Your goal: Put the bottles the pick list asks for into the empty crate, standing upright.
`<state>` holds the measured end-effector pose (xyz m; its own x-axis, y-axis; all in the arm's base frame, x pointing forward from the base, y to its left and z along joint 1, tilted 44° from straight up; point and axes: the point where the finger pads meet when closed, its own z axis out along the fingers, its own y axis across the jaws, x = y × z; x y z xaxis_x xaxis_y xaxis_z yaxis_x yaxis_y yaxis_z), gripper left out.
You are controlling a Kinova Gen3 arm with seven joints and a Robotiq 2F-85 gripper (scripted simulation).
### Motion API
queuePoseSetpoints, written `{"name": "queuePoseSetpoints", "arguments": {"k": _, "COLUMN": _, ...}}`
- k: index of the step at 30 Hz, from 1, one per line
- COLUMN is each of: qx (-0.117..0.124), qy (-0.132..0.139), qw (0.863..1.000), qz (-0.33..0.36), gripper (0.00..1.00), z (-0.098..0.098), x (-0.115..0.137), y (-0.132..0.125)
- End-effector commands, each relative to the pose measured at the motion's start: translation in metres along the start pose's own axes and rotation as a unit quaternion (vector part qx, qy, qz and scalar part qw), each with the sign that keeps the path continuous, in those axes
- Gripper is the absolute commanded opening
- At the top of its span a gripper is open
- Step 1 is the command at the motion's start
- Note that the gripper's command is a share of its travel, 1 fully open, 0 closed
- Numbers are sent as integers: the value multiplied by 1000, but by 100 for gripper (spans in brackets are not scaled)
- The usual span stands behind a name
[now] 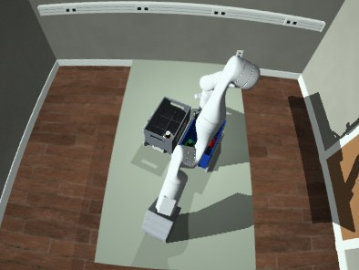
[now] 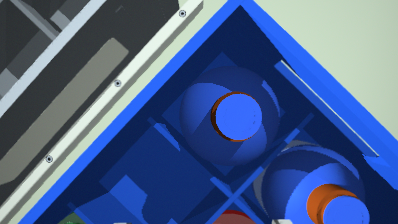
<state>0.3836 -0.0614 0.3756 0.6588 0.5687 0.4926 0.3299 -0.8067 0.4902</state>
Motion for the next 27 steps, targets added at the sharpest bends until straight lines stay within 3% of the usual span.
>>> {"name": "queuePoseSetpoints", "arguments": {"k": 1, "qx": 5, "qy": 0, "qw": 1000, "qz": -1, "gripper": 67, "z": 0, "x": -1, "y": 18}}
{"name": "queuePoseSetpoints", "arguments": {"k": 12, "qx": 5, "qy": 0, "qw": 1000, "qz": -1, "gripper": 67, "z": 1, "x": -8, "y": 73}}
{"name": "queuePoseSetpoints", "arguments": {"k": 17, "qx": 5, "qy": 0, "qw": 1000, "qz": -1, "gripper": 67, "z": 1, "x": -9, "y": 86}}
{"name": "queuePoseSetpoints", "arguments": {"k": 27, "qx": 5, "qy": 0, "qw": 1000, "qz": -1, "gripper": 67, "z": 1, "x": -9, "y": 86}}
